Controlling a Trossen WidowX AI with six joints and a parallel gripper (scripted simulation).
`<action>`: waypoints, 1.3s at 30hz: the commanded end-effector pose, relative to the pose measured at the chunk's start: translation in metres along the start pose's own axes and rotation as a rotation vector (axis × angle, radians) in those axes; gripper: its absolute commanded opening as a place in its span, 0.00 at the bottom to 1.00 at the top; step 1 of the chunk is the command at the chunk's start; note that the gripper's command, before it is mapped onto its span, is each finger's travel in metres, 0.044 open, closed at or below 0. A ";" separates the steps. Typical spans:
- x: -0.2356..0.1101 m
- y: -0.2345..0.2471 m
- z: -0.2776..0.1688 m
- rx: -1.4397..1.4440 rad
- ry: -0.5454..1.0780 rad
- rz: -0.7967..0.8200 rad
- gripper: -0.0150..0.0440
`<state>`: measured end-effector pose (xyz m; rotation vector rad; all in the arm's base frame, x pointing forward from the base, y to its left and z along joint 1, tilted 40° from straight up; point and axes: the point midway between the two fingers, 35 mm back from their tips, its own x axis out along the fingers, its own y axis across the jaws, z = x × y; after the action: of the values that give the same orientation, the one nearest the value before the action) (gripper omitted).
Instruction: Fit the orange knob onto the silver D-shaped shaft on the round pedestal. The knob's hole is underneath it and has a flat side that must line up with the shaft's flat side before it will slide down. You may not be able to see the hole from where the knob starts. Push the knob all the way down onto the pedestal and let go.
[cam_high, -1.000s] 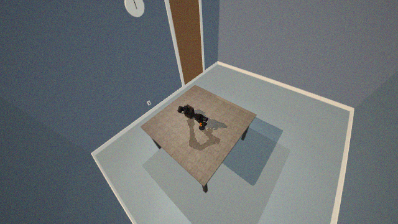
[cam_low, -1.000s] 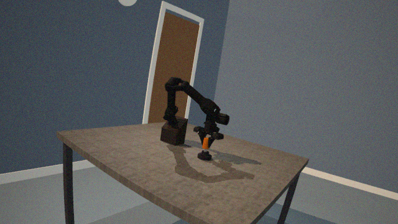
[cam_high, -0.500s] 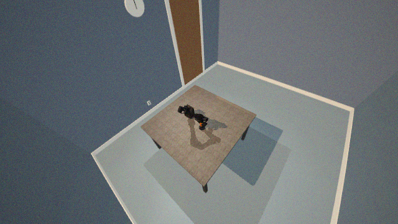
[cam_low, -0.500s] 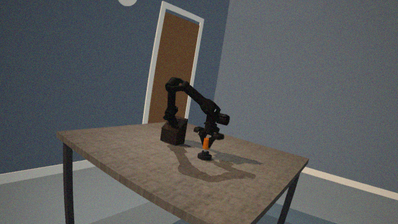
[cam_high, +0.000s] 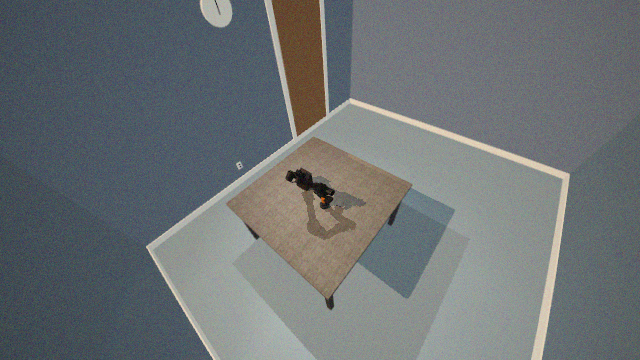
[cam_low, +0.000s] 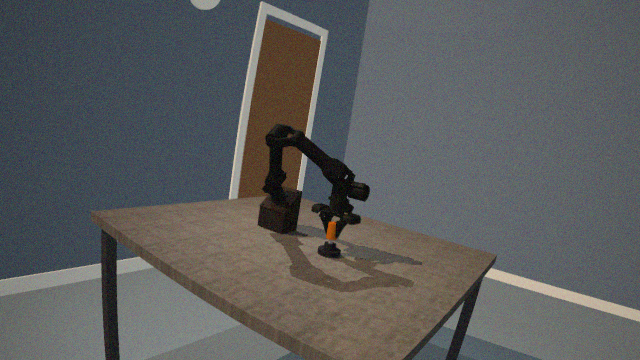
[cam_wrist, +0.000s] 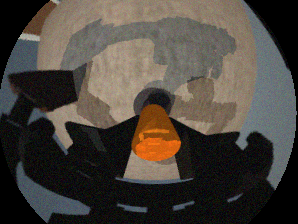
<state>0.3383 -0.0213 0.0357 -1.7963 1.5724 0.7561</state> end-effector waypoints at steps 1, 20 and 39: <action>0.000 0.000 -0.001 -0.002 0.004 -0.004 0.25; 0.003 0.001 0.000 -0.002 0.004 -0.004 0.25; -0.003 -0.004 0.001 -0.211 0.004 -0.004 0.25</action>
<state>0.3390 -0.0205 0.0354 -1.9250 1.5506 0.9318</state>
